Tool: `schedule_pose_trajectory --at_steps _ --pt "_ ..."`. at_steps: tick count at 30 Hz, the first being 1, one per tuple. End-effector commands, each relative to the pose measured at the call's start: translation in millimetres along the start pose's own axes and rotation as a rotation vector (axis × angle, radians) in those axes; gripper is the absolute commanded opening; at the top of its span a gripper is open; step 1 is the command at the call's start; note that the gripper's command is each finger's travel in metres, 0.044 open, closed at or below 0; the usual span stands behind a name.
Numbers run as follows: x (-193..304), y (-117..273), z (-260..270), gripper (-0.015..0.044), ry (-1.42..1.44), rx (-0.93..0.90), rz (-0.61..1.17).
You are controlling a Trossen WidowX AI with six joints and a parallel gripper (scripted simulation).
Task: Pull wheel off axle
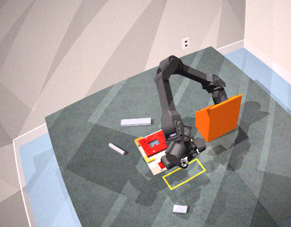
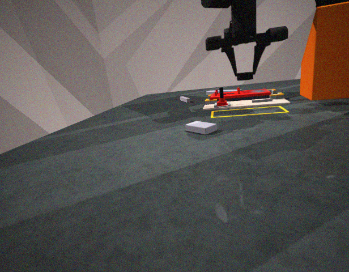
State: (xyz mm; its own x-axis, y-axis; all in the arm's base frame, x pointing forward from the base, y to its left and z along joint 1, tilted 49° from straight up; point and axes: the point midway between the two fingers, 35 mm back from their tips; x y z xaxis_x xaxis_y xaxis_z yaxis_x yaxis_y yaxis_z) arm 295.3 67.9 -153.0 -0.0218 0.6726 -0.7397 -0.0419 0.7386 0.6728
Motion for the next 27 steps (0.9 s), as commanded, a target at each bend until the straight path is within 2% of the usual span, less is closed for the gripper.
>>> schedule_pose_trajectory --at_steps 1,14,18,27 --pt "0.0 -9.0 -2.0 0.0000 0.008 0.004 -0.007" --pt "-1.8 -86.8 -2.6 0.0000 0.009 0.004 -0.011" --pt "-2.2 -91.0 -3.2 0.0000 0.009 0.004 -0.012" --pt "-2.2 -86.4 -2.9 0.0236 0.005 0.010 -0.008"
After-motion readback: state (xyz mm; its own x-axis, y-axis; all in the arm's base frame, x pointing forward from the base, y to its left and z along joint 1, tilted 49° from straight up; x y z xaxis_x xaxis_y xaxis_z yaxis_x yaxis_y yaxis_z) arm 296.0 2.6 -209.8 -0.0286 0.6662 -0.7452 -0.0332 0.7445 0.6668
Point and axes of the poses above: the point midway between the two fingers, 35 mm back from their tips, its own y axis back along the fingers, its own z axis across the jaws, x = y × z, and after that the axes turned 3 degrees about -y, right-handed
